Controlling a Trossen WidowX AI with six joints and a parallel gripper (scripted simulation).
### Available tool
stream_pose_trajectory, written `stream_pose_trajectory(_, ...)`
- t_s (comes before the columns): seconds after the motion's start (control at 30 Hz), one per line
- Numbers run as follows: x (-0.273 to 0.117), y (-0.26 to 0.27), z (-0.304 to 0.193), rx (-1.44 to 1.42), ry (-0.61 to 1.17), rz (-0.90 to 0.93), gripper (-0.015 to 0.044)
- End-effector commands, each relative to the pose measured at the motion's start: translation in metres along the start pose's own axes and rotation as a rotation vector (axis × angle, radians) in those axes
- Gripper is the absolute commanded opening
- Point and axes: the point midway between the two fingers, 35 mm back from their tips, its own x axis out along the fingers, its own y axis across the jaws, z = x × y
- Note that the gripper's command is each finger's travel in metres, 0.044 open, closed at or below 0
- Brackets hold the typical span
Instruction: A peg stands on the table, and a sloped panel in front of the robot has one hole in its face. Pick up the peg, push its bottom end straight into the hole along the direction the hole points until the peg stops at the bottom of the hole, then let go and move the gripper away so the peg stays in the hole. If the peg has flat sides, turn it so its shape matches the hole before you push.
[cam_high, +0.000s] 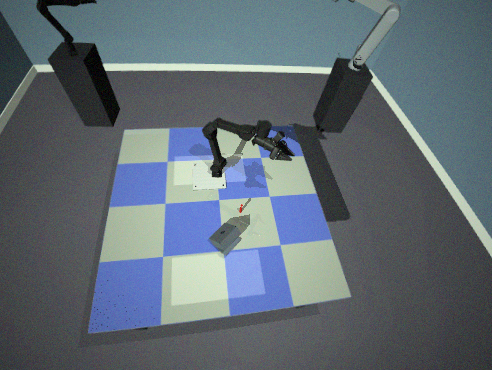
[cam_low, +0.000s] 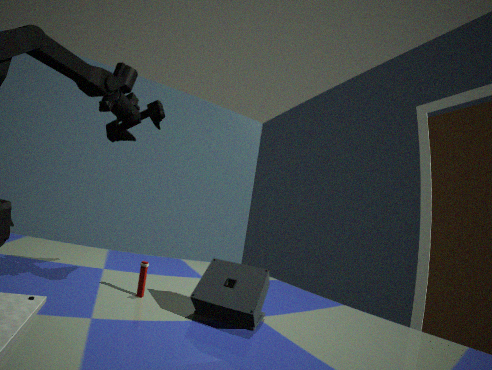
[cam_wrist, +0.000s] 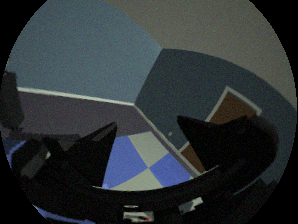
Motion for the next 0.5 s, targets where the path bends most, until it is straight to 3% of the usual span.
stream_pose_trajectory(0.0, 0.011, 0.0, -0.026, -0.078, 0.085, 0.019, 0.044)
stream_pose_trajectory(0.47, 0.027, -0.001, -0.113, -0.386, 0.366, 0.152, 0.044)
